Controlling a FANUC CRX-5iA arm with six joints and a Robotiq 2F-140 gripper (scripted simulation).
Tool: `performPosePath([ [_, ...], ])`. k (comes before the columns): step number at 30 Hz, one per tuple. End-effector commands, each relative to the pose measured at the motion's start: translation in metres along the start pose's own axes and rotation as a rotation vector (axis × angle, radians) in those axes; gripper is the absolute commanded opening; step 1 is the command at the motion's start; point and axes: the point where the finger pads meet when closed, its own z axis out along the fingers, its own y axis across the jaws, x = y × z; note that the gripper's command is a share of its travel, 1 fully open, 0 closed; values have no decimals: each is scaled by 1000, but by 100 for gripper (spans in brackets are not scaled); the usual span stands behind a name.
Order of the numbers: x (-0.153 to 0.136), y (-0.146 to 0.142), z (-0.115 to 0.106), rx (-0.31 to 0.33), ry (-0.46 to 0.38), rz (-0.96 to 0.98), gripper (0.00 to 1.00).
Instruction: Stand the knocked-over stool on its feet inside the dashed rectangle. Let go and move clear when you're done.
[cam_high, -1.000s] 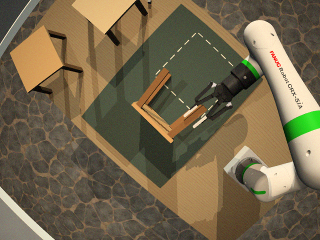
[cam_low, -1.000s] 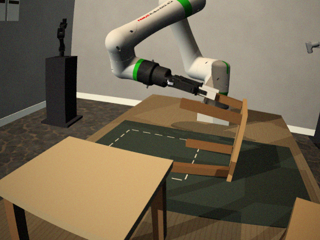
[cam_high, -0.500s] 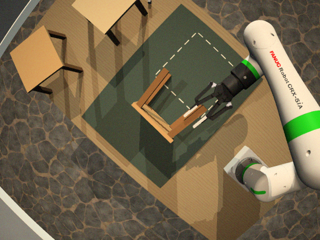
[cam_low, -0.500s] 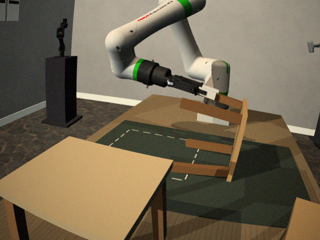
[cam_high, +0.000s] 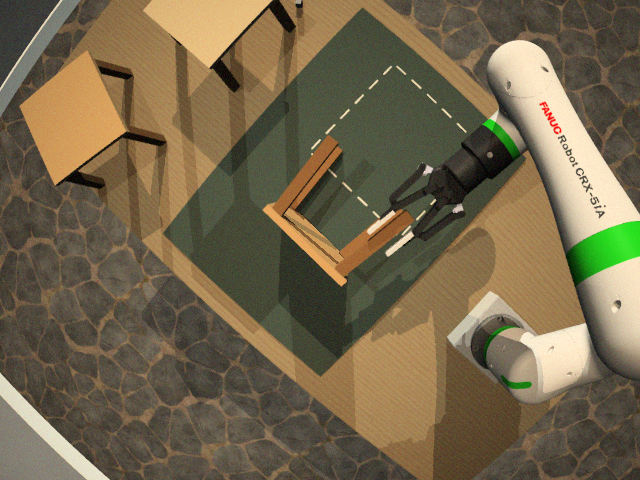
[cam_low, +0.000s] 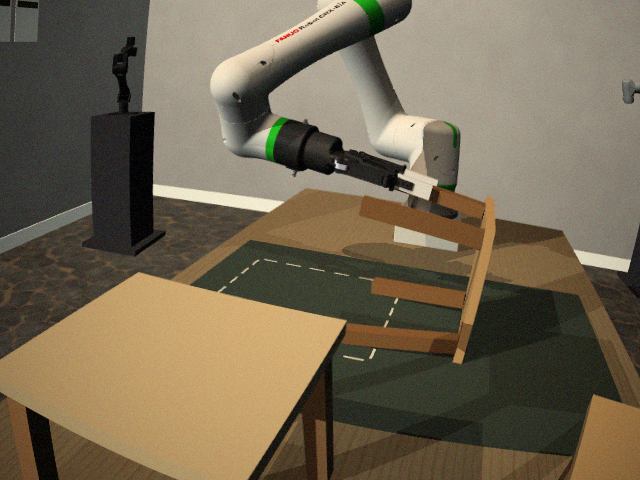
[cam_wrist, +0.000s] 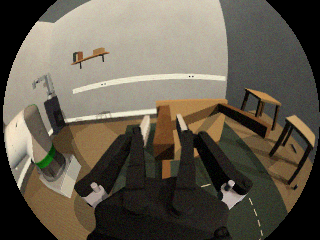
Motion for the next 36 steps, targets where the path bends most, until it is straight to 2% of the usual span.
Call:
performPosePath([
  [1,1,0,0,0,-1,-1,39],
  [7,1,0,-12,0,-1,-1,39],
  [15,1,0,-54,0,-1,-1,39],
  [17,1,0,-54,0,-1,-1,39],
  [24,1,0,-84,0,-1,-1,39],
  [36,1,0,-91,0,-1,-1,39],
])
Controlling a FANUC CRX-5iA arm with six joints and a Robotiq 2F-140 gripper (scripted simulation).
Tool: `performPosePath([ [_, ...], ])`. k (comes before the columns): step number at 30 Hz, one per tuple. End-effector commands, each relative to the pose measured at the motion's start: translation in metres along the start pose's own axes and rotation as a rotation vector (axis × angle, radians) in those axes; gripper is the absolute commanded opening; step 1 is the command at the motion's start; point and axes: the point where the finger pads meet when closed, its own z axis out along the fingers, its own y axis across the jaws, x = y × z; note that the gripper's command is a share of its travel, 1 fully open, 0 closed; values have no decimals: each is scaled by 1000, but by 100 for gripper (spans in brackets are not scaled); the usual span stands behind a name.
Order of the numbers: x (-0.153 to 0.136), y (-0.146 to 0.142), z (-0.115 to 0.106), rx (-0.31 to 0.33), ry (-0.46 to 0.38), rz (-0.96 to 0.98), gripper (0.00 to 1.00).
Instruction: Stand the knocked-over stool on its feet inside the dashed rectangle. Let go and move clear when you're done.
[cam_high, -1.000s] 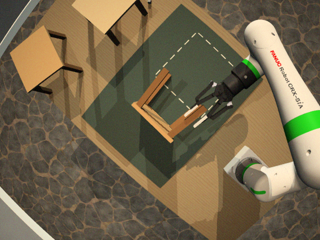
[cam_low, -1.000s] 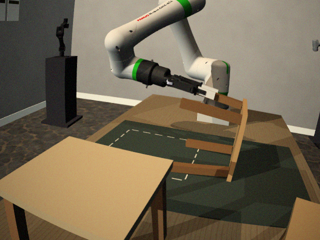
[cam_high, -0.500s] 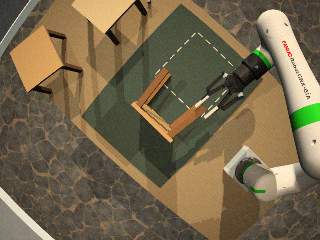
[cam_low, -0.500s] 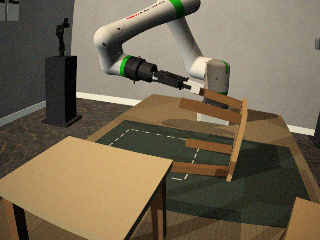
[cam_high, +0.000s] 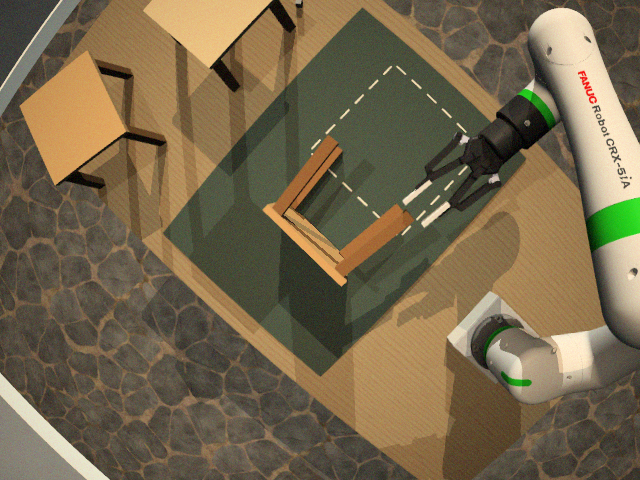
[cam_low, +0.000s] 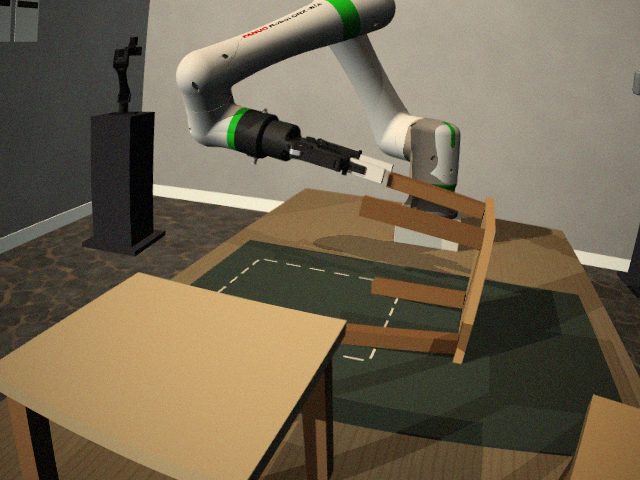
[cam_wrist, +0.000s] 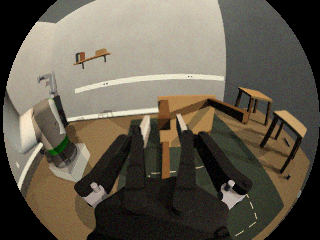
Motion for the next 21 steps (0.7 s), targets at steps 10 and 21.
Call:
performPosePath([
  [10,29,0,-5,0,-1,-1,39],
  [21,70,1,-11,0,-1,-1,39],
])
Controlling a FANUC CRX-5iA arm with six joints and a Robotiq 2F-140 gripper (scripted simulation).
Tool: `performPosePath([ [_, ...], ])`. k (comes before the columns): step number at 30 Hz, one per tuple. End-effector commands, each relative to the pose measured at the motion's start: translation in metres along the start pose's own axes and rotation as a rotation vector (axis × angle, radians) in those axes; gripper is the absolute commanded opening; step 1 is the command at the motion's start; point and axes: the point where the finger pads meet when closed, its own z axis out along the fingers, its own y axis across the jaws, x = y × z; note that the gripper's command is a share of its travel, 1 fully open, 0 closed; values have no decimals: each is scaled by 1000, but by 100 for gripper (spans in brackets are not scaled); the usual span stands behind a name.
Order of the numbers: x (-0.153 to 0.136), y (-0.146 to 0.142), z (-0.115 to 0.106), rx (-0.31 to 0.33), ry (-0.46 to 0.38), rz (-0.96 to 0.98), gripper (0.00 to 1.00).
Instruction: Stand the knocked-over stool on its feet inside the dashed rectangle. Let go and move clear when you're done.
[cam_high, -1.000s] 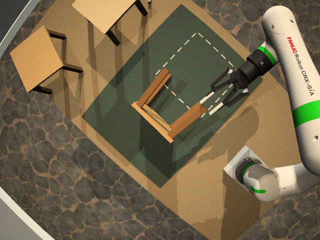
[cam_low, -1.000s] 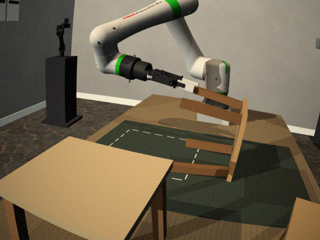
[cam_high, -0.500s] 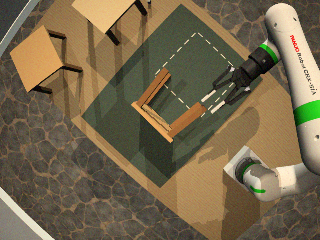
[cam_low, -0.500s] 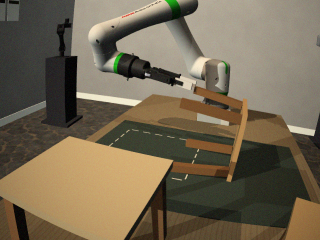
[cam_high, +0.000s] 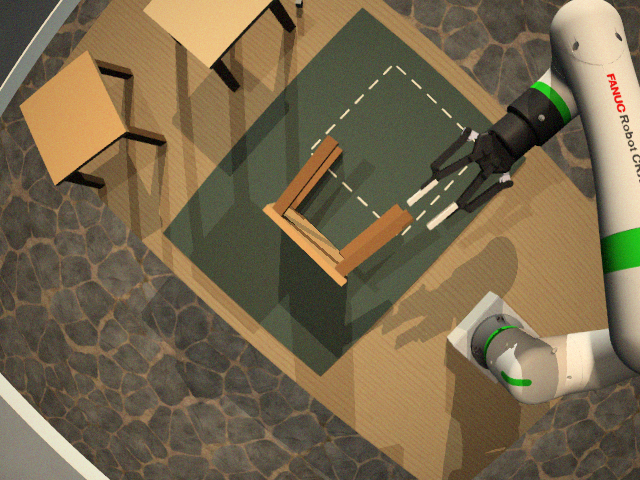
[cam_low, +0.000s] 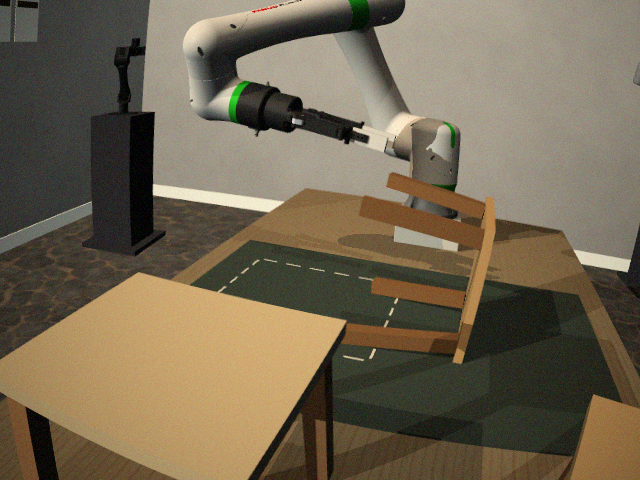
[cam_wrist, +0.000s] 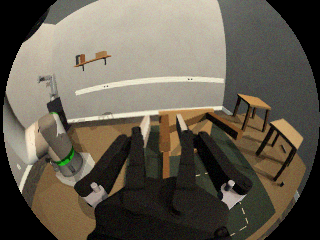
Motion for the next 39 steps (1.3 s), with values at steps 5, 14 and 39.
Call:
performPosePath([
  [5,23,1,-4,0,-1,-1,39],
  [14,23,1,-2,-7,-8,7,33],
  [39,32,54,136,-483,-509,547,33],
])
